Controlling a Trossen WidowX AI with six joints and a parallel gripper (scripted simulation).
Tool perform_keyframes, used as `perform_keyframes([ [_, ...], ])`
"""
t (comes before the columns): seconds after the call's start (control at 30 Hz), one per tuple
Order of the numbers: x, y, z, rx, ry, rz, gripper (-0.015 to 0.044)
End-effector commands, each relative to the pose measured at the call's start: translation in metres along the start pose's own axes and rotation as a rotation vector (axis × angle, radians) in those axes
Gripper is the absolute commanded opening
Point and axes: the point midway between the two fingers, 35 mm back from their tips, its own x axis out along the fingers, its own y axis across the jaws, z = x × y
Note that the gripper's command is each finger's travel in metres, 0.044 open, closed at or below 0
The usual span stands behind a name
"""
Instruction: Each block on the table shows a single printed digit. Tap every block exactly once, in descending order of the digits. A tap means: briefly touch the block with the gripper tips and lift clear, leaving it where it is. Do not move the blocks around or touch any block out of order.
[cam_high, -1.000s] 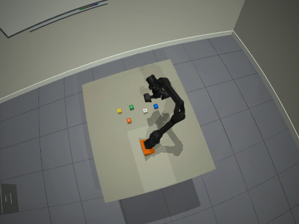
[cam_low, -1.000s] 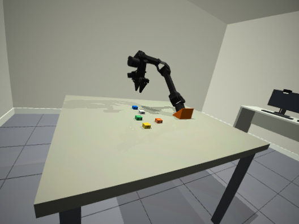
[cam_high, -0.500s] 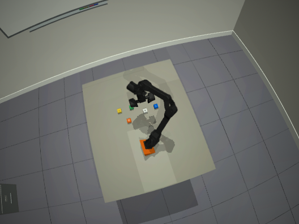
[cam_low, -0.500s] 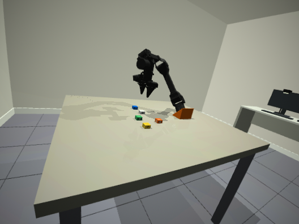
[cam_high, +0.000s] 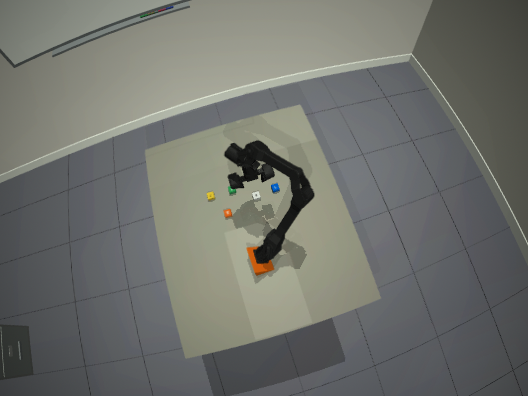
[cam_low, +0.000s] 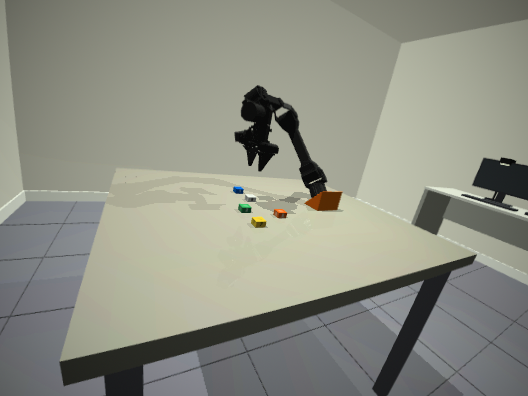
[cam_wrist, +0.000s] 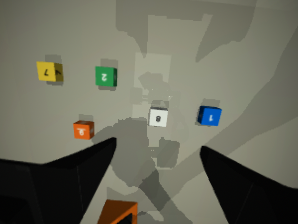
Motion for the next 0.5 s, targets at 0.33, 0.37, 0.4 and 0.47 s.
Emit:
perform_keyframes([
  [0.33,-0.003,0.121,-0.034,0.002,0.001,0.017,0.0400],
  [0.37,-0.002,0.137,-0.043,0.003,0.001,0.014,0.0400],
  [0.4,-0.002,0.148,-0.050,0.004,0.001,0.011,0.0400],
  [0.47,-0.001,0.154,-0.054,0.005,0.001,0.009,0.0400],
])
